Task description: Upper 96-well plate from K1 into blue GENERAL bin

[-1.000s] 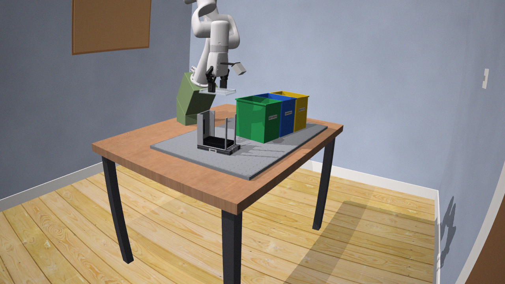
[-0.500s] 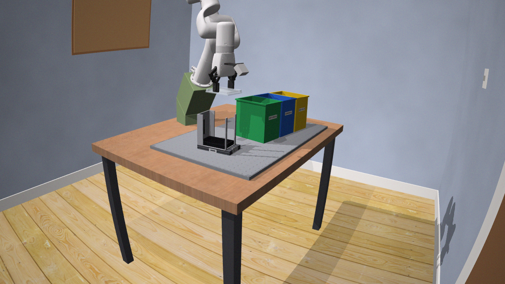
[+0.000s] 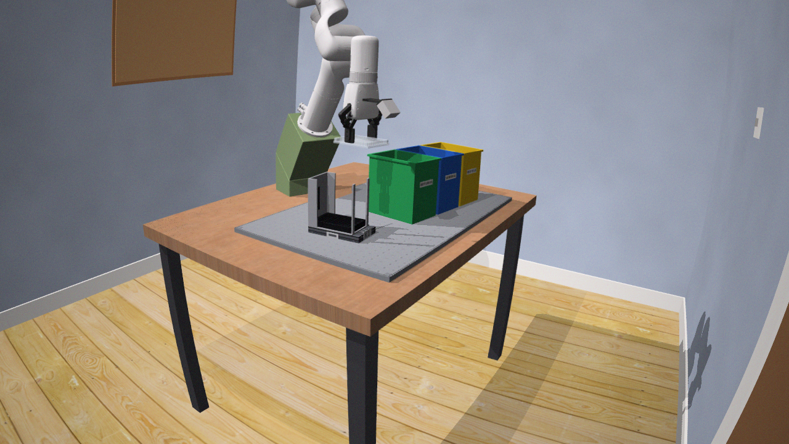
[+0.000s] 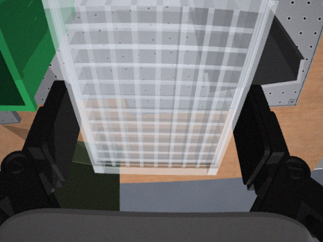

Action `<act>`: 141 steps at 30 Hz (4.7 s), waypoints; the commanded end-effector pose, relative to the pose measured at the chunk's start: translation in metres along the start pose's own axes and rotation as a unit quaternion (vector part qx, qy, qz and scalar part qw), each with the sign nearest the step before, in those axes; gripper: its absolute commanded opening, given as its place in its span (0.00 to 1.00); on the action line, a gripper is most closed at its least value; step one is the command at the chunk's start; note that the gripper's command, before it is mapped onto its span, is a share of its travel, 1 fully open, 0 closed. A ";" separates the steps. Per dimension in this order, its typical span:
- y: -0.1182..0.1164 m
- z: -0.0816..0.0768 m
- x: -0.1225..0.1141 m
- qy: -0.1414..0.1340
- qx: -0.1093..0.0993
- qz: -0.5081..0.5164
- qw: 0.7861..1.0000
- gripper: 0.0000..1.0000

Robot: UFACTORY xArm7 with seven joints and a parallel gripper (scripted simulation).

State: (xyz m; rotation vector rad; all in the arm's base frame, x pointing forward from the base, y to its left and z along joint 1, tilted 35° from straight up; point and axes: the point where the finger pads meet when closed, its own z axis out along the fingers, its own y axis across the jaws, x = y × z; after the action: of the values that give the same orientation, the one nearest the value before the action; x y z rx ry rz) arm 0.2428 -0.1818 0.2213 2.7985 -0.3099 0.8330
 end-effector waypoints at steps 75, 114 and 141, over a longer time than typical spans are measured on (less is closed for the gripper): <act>-0.232 0.008 0.012 0.001 0.000 0.000 1.000 0.00; -0.312 0.012 0.016 0.001 0.000 0.000 1.000 0.00; -0.310 0.012 0.015 0.001 0.000 0.000 1.000 0.00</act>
State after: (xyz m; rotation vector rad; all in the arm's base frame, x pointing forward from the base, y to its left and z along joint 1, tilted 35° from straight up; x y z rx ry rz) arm 0.3408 0.1092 0.1769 2.7972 -0.3108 0.8326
